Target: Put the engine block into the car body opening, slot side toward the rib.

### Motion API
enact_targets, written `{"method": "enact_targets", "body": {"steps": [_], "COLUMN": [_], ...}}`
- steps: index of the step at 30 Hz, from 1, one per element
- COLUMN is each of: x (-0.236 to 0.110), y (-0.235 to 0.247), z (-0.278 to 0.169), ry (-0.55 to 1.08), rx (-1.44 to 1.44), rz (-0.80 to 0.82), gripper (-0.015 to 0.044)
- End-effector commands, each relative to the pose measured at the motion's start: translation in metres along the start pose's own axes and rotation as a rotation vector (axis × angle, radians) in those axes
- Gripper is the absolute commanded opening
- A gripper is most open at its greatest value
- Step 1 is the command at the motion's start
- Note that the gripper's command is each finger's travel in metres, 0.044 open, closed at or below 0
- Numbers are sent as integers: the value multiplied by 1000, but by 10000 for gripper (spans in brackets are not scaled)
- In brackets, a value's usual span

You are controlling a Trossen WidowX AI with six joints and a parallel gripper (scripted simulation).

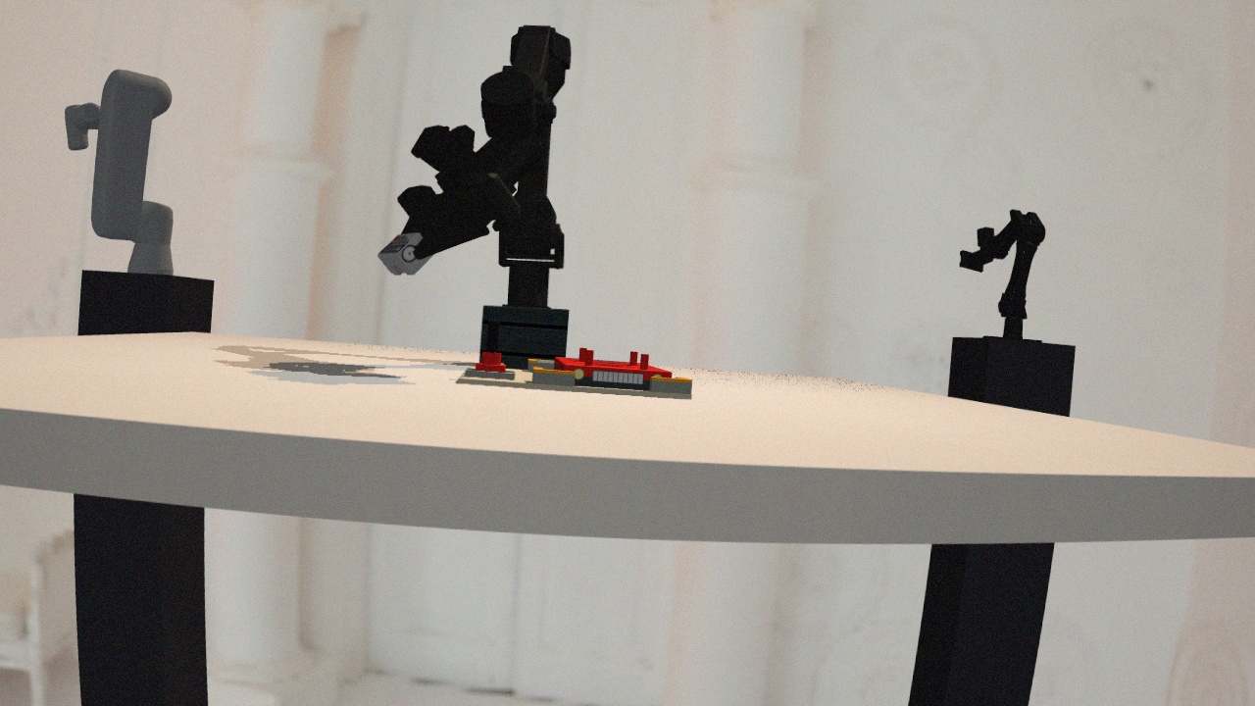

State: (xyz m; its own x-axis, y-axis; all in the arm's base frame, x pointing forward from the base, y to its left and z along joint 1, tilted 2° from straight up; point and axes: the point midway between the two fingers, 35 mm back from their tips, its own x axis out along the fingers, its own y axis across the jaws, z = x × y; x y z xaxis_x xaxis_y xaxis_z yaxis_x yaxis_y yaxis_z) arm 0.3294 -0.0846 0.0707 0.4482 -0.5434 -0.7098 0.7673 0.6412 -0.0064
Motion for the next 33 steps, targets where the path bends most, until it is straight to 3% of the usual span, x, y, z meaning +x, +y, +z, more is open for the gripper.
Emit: {"method": "enact_targets", "body": {"steps": [1, 5, 33], "x": [3, 7, 42], "y": [-1, -1, -2], "z": [-6, -14, -47], "ry": [-46, -116, -118], "rx": [-3, -2, -2], "rz": [-3, -3, -3], "gripper": [0, 0, 0]}}
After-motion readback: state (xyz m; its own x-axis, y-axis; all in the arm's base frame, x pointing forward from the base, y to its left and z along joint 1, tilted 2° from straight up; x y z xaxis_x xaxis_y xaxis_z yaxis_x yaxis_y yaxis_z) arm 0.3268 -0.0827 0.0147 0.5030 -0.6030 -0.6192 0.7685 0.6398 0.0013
